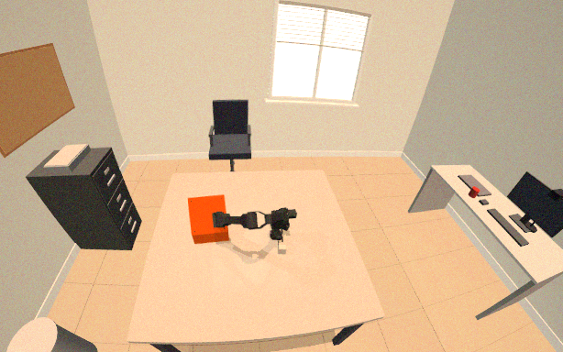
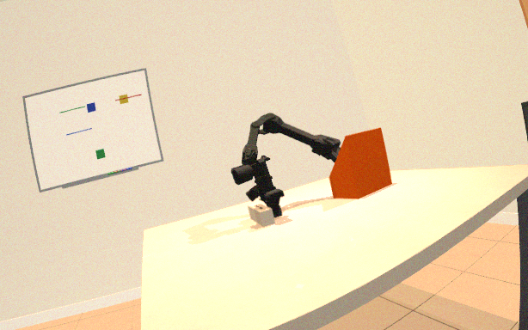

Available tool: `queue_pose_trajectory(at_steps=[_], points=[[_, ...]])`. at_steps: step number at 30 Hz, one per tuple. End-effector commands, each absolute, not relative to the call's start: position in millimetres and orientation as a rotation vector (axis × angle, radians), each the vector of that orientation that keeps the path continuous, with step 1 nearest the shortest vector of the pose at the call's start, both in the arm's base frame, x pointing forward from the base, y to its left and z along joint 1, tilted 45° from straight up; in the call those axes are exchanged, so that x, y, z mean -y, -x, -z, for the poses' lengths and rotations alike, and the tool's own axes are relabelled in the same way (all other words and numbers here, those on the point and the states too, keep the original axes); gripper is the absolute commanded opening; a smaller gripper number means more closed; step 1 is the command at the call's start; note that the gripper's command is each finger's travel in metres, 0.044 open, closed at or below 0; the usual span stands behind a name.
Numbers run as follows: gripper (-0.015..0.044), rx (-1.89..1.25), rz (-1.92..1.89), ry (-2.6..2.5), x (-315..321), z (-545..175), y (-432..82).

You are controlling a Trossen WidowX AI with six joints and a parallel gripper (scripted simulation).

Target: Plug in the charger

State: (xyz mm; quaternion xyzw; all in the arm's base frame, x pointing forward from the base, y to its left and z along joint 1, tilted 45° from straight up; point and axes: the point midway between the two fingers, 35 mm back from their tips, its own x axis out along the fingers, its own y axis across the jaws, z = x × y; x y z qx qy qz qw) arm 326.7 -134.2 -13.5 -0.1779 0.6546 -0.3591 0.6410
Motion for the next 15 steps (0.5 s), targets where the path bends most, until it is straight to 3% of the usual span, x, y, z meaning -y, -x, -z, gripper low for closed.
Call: queue_pose_trajectory(at_steps=[1,15], points=[[0.0,-1.456,0.82,0.39,135.0,11.1,-337.7],[0.0,-1.456,0.82,0.39,134.7,11.4,-335.9]])
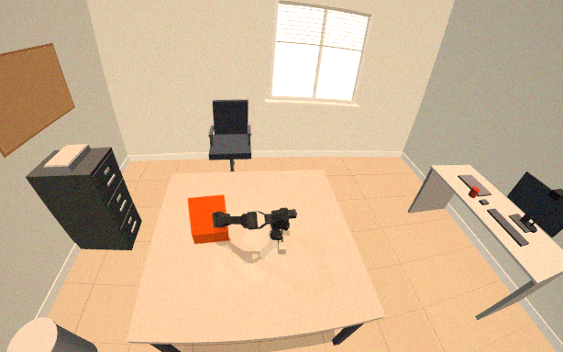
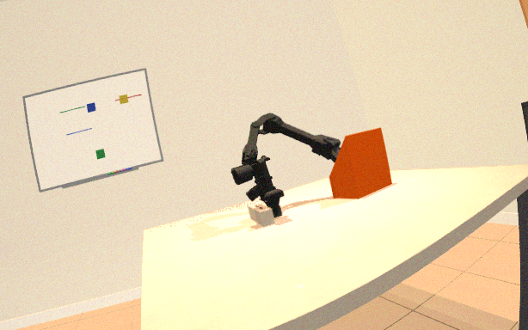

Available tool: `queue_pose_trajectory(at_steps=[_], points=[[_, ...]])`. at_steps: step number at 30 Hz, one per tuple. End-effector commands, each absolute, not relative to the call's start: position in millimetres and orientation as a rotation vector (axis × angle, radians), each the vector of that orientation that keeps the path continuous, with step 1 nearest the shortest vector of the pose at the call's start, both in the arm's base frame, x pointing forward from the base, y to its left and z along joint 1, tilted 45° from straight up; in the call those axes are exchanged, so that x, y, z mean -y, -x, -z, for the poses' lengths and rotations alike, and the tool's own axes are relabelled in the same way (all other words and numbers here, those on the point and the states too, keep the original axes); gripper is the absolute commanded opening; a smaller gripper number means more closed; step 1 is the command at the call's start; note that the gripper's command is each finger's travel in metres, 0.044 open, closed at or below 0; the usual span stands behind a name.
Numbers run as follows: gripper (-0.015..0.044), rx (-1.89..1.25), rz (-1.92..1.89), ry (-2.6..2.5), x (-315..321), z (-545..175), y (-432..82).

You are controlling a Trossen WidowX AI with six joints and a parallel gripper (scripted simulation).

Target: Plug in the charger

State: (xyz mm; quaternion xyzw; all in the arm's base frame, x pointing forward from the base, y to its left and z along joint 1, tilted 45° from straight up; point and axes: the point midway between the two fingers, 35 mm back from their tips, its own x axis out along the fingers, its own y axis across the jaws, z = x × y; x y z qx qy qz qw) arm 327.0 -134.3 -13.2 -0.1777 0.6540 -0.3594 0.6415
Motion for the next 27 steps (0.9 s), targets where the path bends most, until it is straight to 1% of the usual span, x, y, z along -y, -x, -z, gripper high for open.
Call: queue_pose_trajectory(at_steps=[1,27], points=[[0.0,-1.456,0.82,0.39,134.7,11.4,-335.8],[0.0,-1.457,0.82,0.39,134.4,11.9,-332.5]])
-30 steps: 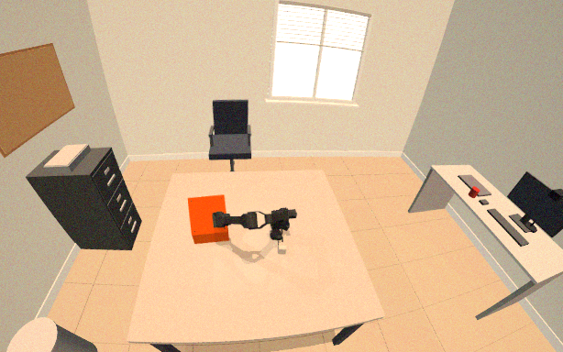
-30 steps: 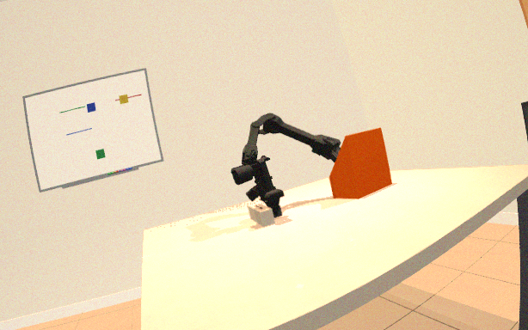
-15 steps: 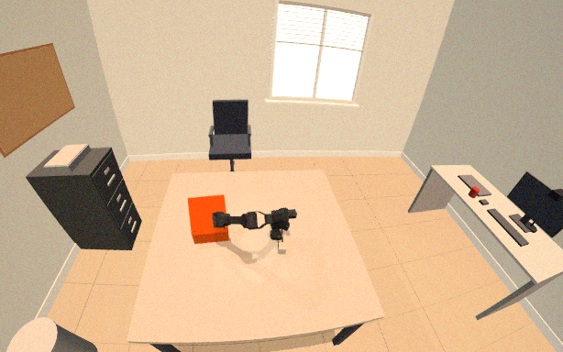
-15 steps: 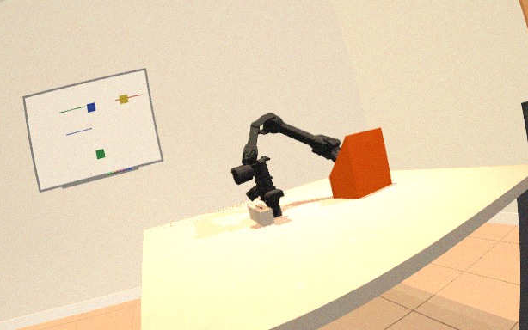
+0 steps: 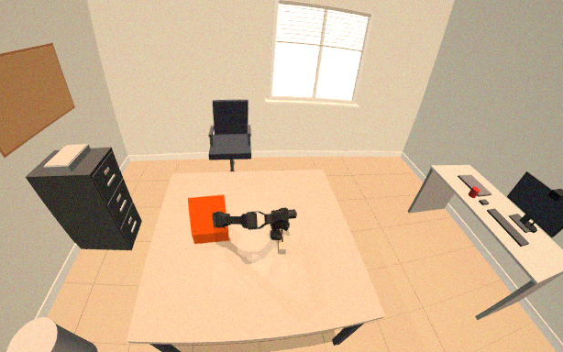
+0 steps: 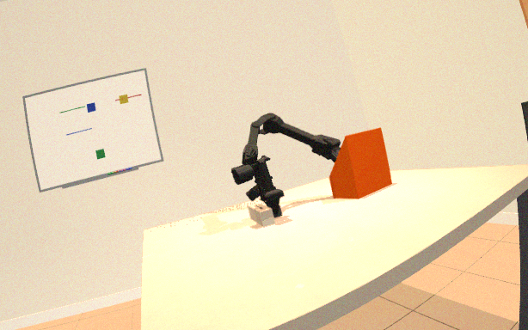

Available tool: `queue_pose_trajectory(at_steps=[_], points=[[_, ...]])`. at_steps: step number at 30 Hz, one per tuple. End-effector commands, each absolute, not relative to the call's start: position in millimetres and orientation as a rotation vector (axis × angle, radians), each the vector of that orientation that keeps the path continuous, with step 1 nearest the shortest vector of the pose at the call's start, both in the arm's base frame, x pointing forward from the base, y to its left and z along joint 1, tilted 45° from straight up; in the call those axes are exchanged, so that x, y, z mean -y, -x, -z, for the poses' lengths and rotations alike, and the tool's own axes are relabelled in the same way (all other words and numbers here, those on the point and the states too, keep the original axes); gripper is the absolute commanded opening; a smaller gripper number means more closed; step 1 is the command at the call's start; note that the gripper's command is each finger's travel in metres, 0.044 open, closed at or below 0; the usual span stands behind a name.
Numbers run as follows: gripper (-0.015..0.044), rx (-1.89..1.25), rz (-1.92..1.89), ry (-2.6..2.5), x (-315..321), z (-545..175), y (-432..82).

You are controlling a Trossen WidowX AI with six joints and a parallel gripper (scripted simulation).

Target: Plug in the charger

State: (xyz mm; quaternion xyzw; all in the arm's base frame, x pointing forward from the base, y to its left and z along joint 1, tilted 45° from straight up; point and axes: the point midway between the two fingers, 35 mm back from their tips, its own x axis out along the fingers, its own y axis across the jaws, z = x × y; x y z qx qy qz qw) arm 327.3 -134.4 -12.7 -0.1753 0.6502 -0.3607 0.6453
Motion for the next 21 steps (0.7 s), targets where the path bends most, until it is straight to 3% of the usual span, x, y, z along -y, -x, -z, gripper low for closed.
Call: queue_pose_trajectory(at_steps=[1,21], points=[[0.0,-1.457,0.82,0.39,134.4,12.0,-332.3],[0.0,-1.457,0.82,0.39,135.0,13.3,-330.1]])
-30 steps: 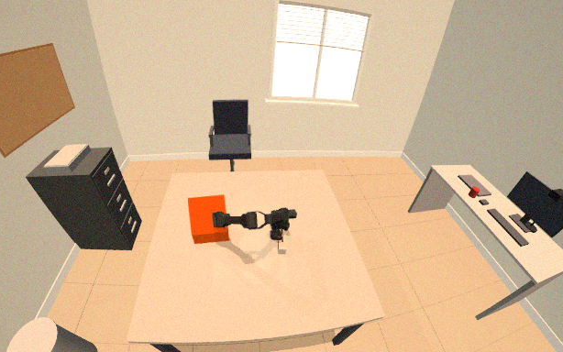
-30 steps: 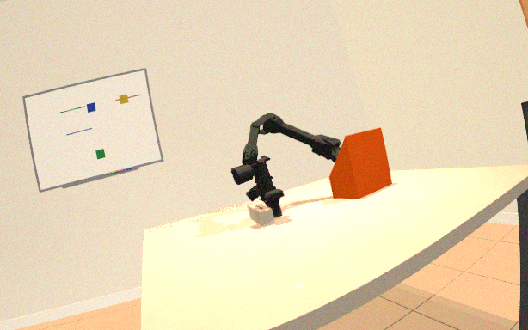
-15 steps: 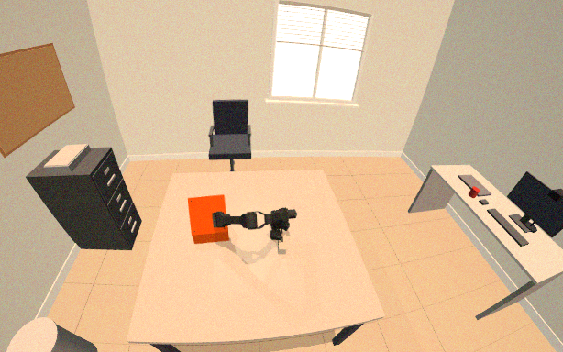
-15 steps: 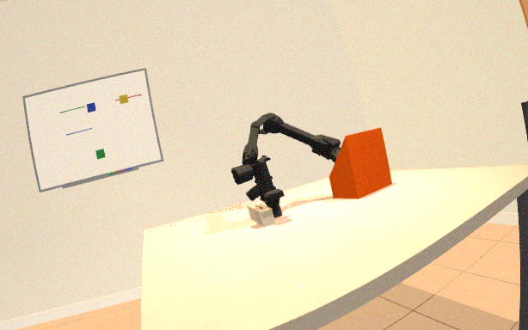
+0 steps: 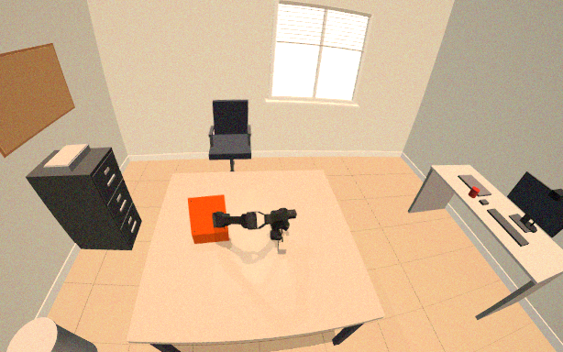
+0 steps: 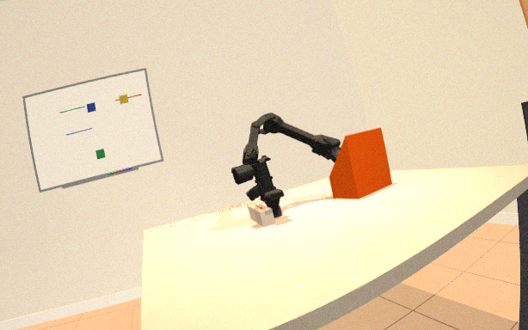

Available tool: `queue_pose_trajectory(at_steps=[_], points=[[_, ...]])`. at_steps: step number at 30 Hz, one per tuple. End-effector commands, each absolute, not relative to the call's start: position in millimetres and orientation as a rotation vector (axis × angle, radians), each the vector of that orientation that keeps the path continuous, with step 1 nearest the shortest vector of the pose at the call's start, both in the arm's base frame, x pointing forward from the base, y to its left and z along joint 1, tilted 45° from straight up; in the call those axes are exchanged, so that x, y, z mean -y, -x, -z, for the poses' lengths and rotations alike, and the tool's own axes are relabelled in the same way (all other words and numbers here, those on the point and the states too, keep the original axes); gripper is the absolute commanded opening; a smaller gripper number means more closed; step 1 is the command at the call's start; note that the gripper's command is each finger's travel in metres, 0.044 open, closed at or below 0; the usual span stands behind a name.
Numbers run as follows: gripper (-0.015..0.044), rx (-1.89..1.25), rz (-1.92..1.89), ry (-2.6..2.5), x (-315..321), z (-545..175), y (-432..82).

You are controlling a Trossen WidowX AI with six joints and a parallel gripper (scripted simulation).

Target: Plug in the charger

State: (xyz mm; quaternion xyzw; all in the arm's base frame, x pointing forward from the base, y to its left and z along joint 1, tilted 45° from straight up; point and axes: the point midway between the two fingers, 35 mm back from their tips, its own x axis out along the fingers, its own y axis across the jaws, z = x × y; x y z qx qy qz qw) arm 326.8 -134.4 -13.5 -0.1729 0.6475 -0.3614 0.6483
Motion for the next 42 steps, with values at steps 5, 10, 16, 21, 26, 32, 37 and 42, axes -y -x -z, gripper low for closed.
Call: queue_pose_trajectory(at_steps=[5,10,16,21,26,32,37,42], points=[[0.0,-1.457,0.82,0.39,135.0,13.6,-329.5],[0.0,-1.457,0.82,0.39,134.7,13.7,-328.9],[0.0,-1.467,0.822,0.391,134.4,13.8,-326.4],[0.0,-1.467,0.822,0.391,134.4,13.8,-326.4],[0.0026,-1.467,0.822,0.391,134.4,13.8,-326.4],[0.0184,-1.467,0.822,0.391,134.4,13.8,-326.4],[0.0315,-1.467,0.822,0.391,134.4,13.8,-326.4],[0.044,-1.467,0.822,0.391,134.4,13.8,-326.4]])
